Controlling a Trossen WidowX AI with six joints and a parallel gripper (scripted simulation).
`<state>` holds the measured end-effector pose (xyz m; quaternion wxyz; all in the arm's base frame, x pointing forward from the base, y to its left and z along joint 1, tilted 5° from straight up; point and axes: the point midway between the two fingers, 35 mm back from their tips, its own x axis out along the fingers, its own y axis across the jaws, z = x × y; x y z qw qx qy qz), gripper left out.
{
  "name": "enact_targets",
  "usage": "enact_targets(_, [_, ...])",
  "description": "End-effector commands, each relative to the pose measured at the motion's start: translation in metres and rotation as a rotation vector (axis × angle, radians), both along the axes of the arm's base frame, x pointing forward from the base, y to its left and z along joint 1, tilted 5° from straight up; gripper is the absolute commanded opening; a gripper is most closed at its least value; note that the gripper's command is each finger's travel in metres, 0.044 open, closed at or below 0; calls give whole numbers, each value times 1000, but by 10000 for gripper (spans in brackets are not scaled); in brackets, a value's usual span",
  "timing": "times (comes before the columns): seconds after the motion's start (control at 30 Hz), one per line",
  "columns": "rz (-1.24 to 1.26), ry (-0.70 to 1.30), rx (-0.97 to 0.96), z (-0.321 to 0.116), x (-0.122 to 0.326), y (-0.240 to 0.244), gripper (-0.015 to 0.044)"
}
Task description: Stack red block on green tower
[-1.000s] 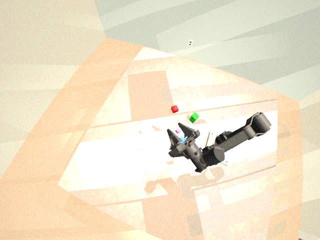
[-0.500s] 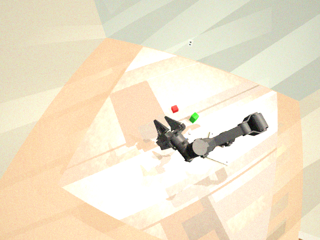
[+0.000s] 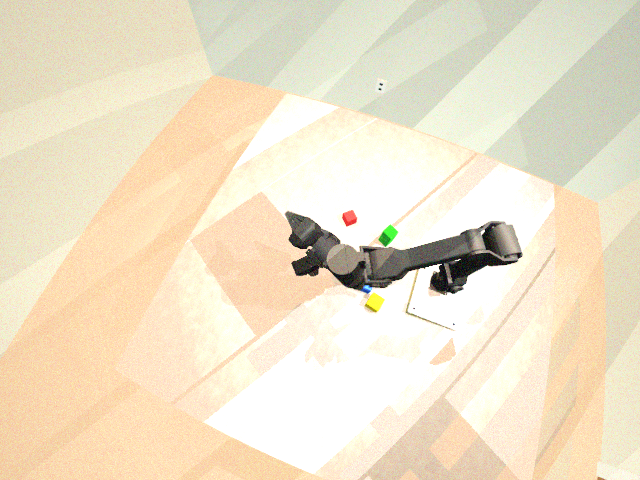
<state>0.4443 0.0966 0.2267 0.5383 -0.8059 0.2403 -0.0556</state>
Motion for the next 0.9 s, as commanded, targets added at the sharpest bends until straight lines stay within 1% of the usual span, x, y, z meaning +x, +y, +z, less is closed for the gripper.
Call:
enact_targets(0.0, [-36, 29, 169, -18, 15, -19, 440])
enact_targets(0.2, [-133, 75, 407, -43, 27, -49, 440])
enact_targets(0.37, [-268, 111, 613, -66, 27, -81, 440])
enact_targets(0.53, [-454, 137, 819, -89, 17, -116, 440])
enact_targets(0.87, [-909, 120, 1222, -119, -10, -165, 440])
